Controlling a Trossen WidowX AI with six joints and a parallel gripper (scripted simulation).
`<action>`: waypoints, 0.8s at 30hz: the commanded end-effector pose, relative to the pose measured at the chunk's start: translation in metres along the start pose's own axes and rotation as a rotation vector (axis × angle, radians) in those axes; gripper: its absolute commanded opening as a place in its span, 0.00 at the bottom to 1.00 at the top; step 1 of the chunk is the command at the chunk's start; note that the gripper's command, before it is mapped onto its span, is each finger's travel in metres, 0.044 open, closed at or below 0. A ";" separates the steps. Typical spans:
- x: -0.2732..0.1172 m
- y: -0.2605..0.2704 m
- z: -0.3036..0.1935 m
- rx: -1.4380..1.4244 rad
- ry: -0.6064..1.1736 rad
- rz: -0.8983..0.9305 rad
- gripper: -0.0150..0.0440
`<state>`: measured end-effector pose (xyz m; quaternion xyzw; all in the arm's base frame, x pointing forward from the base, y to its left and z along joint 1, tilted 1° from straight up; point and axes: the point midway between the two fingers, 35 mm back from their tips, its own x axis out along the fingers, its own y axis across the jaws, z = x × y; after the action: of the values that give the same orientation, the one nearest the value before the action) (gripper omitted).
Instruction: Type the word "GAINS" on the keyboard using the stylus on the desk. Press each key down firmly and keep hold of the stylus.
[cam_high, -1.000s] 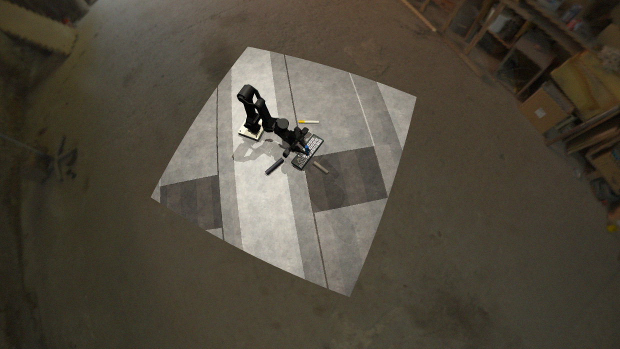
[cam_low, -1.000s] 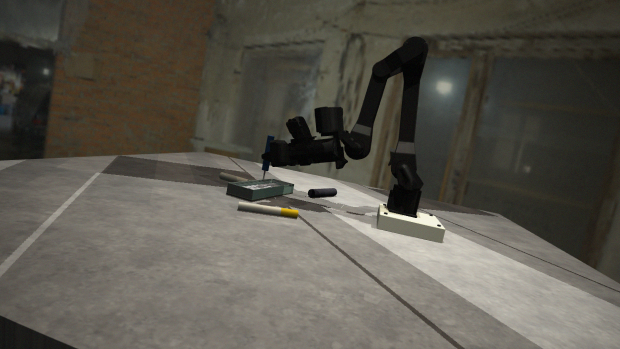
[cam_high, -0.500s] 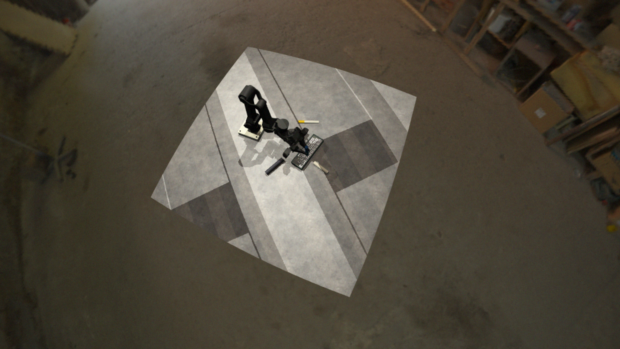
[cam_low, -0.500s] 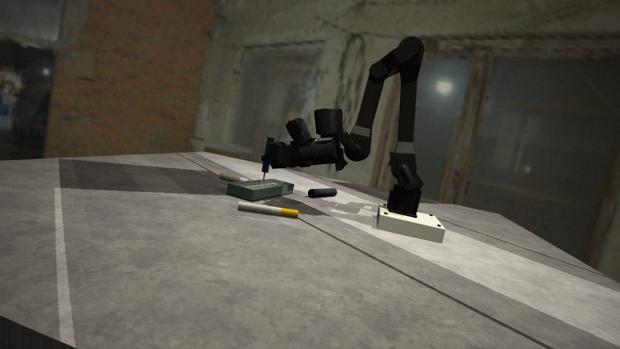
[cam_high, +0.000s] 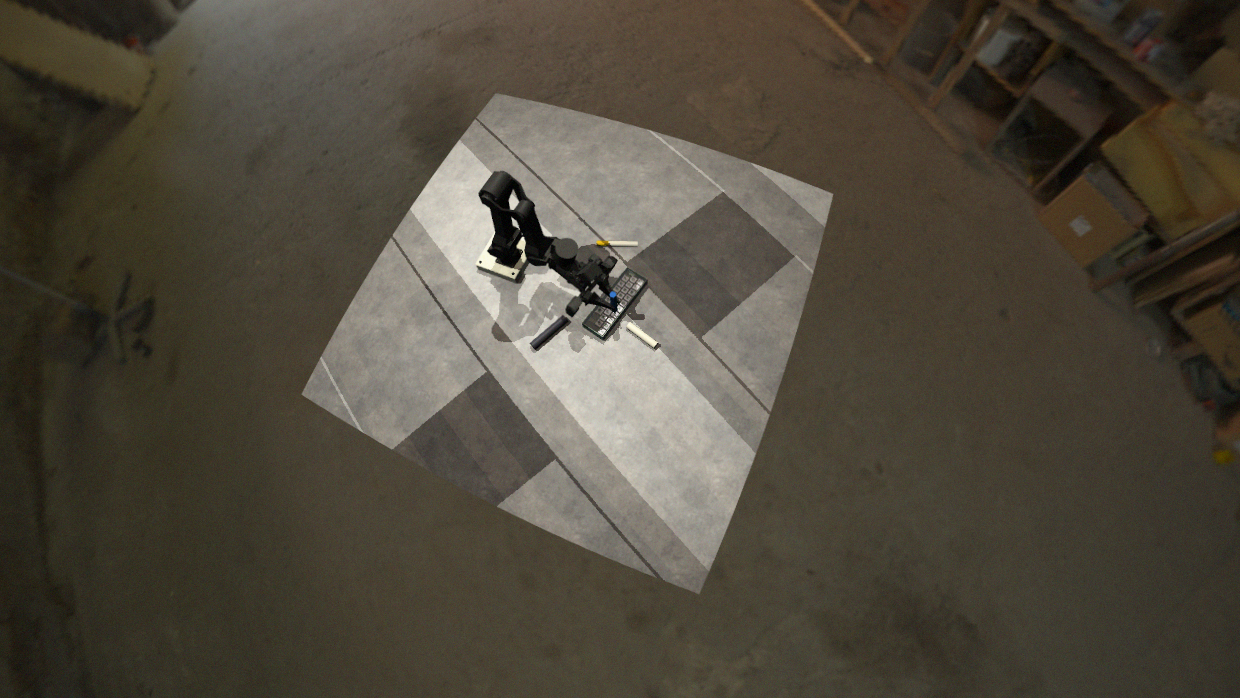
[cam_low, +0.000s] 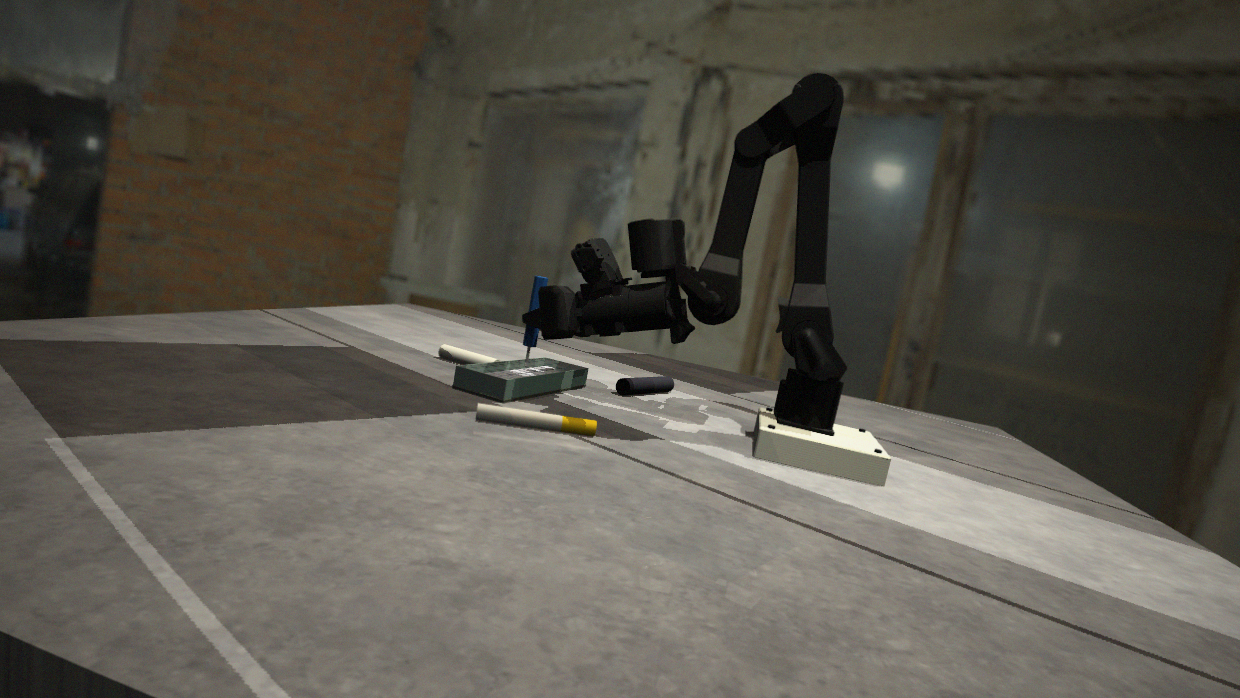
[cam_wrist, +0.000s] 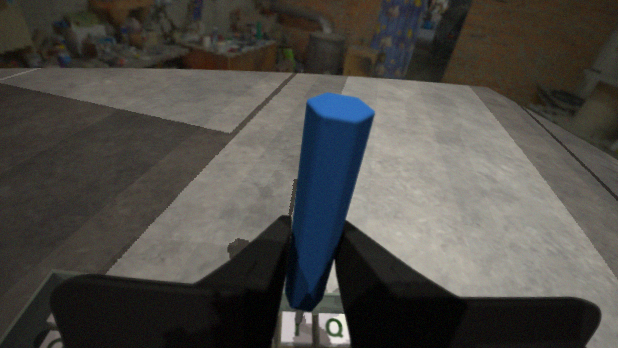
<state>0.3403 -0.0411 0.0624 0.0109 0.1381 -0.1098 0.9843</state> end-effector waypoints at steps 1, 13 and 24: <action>0.000 0.000 -0.003 -0.005 0.005 0.001 0.39; 0.001 0.000 -0.007 -0.005 0.006 0.001 0.39; 0.003 0.000 -0.011 -0.005 0.006 0.001 0.39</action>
<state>0.3404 -0.0411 0.0552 0.0110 0.1367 -0.1098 0.9844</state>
